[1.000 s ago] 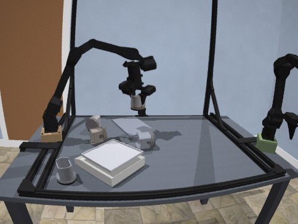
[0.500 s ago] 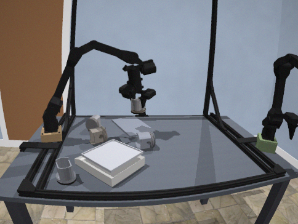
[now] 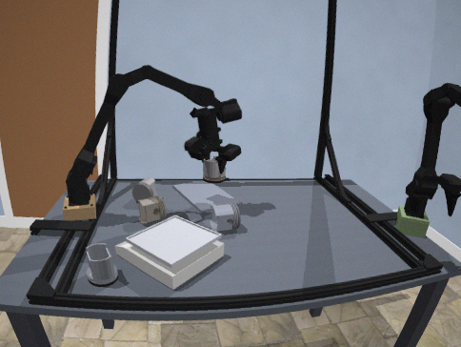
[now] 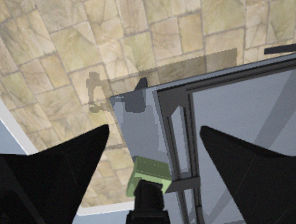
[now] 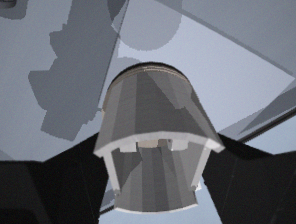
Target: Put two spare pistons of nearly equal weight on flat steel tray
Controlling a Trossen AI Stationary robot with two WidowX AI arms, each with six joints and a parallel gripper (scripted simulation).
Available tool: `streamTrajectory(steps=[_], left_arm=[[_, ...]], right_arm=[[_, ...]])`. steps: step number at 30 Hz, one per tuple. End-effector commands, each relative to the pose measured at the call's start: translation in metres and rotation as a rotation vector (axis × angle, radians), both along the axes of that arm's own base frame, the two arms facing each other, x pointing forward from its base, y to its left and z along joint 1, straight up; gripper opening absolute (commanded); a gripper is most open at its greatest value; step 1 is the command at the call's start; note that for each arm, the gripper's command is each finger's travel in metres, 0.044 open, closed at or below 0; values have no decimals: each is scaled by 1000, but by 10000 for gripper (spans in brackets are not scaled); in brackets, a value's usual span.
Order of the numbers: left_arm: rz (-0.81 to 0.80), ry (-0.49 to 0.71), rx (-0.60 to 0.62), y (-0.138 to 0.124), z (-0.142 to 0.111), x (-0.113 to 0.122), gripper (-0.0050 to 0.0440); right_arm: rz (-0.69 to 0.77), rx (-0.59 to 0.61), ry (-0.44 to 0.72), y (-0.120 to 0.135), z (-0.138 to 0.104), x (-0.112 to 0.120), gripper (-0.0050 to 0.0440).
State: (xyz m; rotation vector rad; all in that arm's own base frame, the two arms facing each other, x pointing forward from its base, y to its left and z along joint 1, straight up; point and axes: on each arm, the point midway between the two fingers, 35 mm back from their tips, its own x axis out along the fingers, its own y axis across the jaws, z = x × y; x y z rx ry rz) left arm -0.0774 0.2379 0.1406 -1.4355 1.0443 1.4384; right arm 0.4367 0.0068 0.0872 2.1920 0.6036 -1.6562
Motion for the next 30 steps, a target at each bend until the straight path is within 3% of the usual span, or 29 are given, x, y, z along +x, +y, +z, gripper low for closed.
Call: streamTrajectory(steps=[1,30], left_arm=[[-1,-2,-1,0,0,0,440],[-1,-2,-1,0,0,0,440]], right_arm=[[-4,1,2,1,-7,1,158],[-4,1,2,3,-49,5,158]])
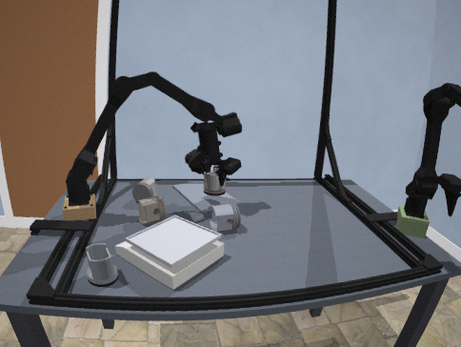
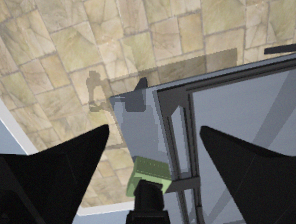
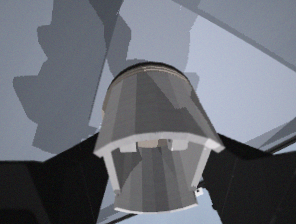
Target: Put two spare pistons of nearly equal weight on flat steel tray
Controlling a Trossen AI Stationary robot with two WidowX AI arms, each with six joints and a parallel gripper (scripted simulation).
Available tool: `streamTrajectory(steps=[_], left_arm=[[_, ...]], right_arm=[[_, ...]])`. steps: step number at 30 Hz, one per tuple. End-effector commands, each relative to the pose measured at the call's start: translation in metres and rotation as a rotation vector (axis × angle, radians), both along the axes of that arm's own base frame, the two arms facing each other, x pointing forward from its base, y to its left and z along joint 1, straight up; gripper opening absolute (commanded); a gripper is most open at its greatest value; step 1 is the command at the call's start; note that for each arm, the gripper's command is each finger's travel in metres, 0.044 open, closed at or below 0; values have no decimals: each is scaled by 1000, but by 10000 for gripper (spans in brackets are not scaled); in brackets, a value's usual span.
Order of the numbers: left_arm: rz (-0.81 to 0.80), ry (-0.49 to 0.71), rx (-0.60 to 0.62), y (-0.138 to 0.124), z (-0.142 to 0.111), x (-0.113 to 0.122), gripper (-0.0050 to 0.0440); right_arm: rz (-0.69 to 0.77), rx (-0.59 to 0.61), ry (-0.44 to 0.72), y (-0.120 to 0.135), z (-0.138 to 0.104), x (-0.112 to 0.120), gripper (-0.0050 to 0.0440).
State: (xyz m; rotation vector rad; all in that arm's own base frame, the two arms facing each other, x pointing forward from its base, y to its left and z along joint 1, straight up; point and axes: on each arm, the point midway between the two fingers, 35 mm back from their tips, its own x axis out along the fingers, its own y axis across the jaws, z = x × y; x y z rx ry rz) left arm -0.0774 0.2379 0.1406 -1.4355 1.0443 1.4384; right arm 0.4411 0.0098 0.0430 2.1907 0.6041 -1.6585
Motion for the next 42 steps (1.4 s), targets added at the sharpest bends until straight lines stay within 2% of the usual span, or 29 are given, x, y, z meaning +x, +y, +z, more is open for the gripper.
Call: streamTrajectory(steps=[1,13,29,30,42], left_arm=[[-1,-2,-1,0,0,0,440],[-1,-2,-1,0,0,0,440],[-1,-2,-1,0,0,0,440],[-1,-2,-1,0,0,0,440],[-1,-2,-1,0,0,0,440]], right_arm=[[-4,1,0,1,-6,1,158],[-4,1,0,2,-26,3,158],[-4,1,0,2,-32,3,158],[-4,1,0,2,-32,3,378],[-4,1,0,2,-32,3,378]])
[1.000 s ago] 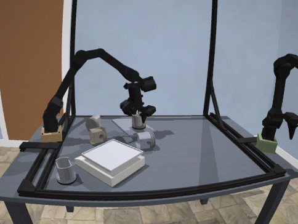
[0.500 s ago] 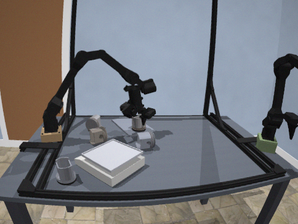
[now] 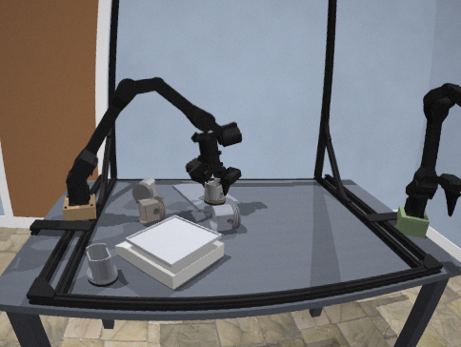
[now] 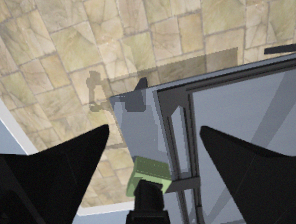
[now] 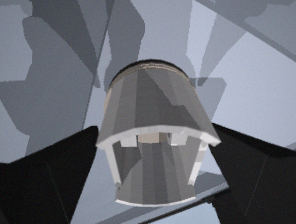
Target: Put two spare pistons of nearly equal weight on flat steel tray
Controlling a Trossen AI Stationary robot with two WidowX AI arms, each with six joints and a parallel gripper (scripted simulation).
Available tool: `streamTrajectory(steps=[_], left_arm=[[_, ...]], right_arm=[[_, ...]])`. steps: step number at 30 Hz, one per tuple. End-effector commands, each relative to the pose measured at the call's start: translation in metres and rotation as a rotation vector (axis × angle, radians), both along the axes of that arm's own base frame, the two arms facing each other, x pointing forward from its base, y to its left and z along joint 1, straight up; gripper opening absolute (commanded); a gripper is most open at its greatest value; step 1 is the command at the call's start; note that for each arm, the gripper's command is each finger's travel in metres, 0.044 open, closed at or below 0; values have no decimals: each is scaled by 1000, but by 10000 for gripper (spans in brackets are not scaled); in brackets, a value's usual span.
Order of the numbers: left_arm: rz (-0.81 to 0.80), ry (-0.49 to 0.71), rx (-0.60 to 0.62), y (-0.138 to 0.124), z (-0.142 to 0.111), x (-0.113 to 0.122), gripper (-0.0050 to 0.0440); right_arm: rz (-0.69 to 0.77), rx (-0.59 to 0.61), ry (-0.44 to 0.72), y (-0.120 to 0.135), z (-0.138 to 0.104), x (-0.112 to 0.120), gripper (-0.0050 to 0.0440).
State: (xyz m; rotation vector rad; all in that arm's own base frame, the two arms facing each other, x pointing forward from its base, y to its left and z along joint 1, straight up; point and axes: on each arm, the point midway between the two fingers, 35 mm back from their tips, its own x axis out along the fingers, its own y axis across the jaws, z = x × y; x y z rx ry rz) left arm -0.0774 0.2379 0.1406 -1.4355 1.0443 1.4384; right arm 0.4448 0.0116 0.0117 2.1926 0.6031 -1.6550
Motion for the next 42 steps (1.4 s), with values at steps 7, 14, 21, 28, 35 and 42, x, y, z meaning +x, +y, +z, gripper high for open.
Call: streamTrajectory(steps=[7,14,21,28,35,42], left_arm=[[-1,-2,-1,0,0,0,440],[-1,-2,-1,0,0,0,440],[-1,-2,-1,0,0,0,440],[-1,-2,-1,0,0,0,440],[-1,-2,-1,0,0,0,440],[-1,-2,-1,0,0,0,440]], right_arm=[[-4,1,3,0,-1,0,378],[-4,1,3,-1,5,-2,378],[-4,1,3,-2,17,-4,378],[-4,1,3,-3,25,-6,378],[-4,1,3,-5,36,-9,378],[-4,1,3,-6,44,-10,378]])
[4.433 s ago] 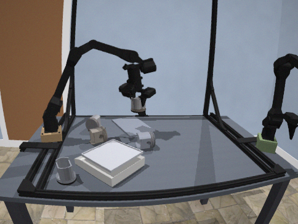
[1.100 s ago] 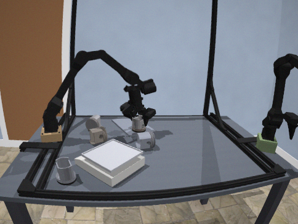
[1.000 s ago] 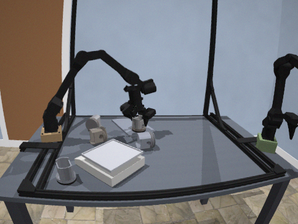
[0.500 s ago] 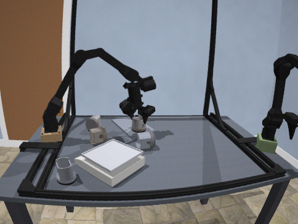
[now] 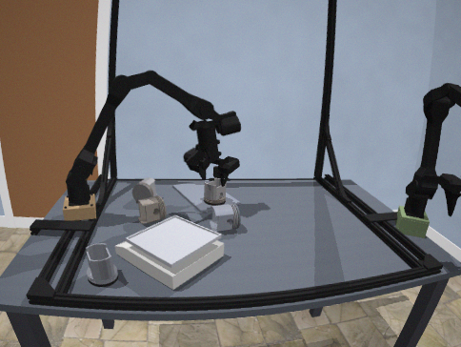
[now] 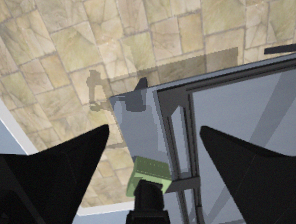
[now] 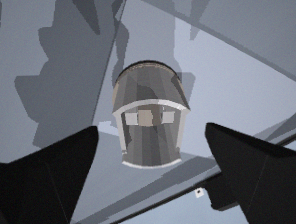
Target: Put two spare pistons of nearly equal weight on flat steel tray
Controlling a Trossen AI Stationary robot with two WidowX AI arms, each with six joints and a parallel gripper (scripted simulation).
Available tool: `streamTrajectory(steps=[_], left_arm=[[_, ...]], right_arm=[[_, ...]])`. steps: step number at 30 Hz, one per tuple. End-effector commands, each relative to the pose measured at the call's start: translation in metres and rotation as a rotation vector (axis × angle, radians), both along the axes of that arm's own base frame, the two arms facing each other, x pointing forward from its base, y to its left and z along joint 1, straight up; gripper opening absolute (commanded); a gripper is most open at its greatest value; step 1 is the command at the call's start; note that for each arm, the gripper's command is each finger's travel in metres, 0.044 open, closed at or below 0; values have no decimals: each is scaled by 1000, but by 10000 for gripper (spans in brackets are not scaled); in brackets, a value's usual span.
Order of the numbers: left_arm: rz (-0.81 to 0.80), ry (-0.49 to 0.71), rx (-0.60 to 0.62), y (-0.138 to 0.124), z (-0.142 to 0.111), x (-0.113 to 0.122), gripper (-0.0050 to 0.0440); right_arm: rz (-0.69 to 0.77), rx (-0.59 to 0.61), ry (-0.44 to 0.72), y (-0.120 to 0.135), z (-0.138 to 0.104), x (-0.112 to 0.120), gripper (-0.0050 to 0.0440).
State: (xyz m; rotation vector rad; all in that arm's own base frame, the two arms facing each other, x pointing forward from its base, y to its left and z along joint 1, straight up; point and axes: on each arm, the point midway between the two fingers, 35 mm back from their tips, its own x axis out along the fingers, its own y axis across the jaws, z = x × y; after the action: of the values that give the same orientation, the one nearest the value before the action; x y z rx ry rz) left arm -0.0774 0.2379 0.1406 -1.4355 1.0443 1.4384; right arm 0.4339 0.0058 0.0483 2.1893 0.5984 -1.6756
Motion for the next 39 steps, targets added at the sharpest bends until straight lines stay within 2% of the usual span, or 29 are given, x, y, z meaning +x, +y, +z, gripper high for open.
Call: streamTrajectory(steps=[1,16,30,36,39], left_arm=[[-1,-2,-1,0,0,0,440],[-1,-2,-1,0,0,0,440],[-1,-2,-1,0,0,0,440],[-1,-2,-1,0,0,0,440],[-1,-2,-1,0,0,0,440]], right_arm=[[5,1,-11,-1,9,0,378],[11,1,-10,-3,27,-3,378],[13,1,-9,-3,96,-3,378],[18,1,-4,-3,96,-3,378],[97,-10,-7,-3,96,-3,378]])
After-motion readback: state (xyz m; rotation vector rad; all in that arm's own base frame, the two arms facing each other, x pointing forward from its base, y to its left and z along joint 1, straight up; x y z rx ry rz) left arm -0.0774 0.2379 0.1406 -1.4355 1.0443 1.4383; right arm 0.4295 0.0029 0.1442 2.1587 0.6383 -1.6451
